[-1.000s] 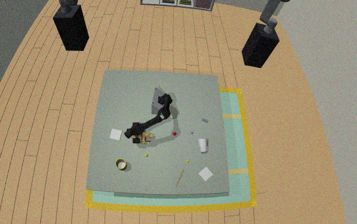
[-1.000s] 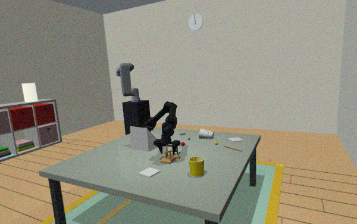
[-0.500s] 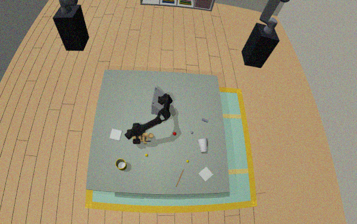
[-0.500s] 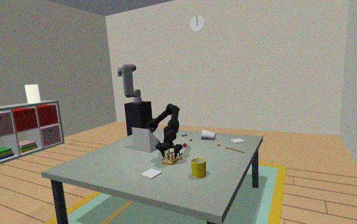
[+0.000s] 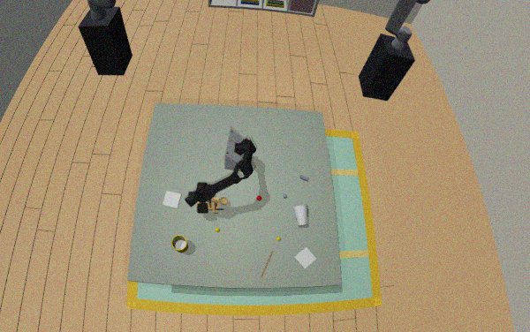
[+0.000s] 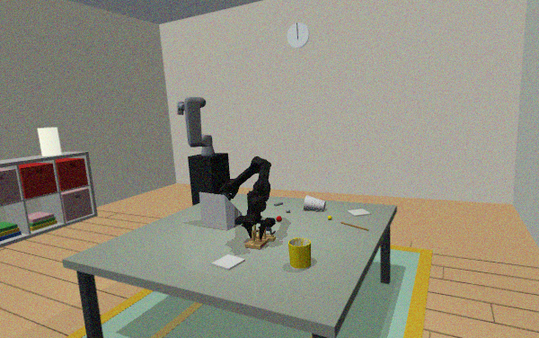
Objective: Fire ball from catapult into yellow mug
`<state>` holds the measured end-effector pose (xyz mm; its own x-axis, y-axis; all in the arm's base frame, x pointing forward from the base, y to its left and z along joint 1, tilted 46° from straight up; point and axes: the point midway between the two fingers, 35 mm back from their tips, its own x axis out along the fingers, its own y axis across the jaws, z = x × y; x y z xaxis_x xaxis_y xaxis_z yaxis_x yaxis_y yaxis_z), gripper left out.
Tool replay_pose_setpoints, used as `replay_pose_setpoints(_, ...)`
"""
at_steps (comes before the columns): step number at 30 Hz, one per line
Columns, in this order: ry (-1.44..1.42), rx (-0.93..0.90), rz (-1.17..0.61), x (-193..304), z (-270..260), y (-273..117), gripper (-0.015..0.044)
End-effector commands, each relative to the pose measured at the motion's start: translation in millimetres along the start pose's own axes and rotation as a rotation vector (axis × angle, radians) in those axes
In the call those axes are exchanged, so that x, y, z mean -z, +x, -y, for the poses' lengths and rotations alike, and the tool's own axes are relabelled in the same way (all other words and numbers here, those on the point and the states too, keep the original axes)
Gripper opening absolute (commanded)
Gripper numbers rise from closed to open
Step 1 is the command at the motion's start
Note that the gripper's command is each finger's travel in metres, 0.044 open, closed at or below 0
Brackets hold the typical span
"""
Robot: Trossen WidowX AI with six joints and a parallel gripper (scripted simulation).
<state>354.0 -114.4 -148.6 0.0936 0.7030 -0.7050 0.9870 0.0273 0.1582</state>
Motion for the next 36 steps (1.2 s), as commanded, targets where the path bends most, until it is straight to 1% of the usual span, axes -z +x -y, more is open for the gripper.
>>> replay_pose_setpoints(1,-0.002,-0.002,0.000,0.2,-0.8,-0.3,0.0111)
replay_pose_setpoints(3,-0.001,-0.002,0.001,-0.4,-1.1,-11.3,0.0059)
replay_pose_setpoints(5,0.000,0.000,0.002,-0.9,-0.5,-39.2,0.0006)
replay_pose_setpoints(6,0.000,0.001,0.002,-0.8,0.0,-47.6,0.0000)
replay_pose_setpoints(10,-0.005,0.001,0.002,-0.7,0.2,-50.4,0.0000)
replay_pose_setpoints(12,-0.051,0.001,0.002,-0.8,0.1,-50.3,0.0000)
replay_pose_setpoints(36,-0.865,-0.002,-0.001,2.5,-13.2,-48.0,0.0000)
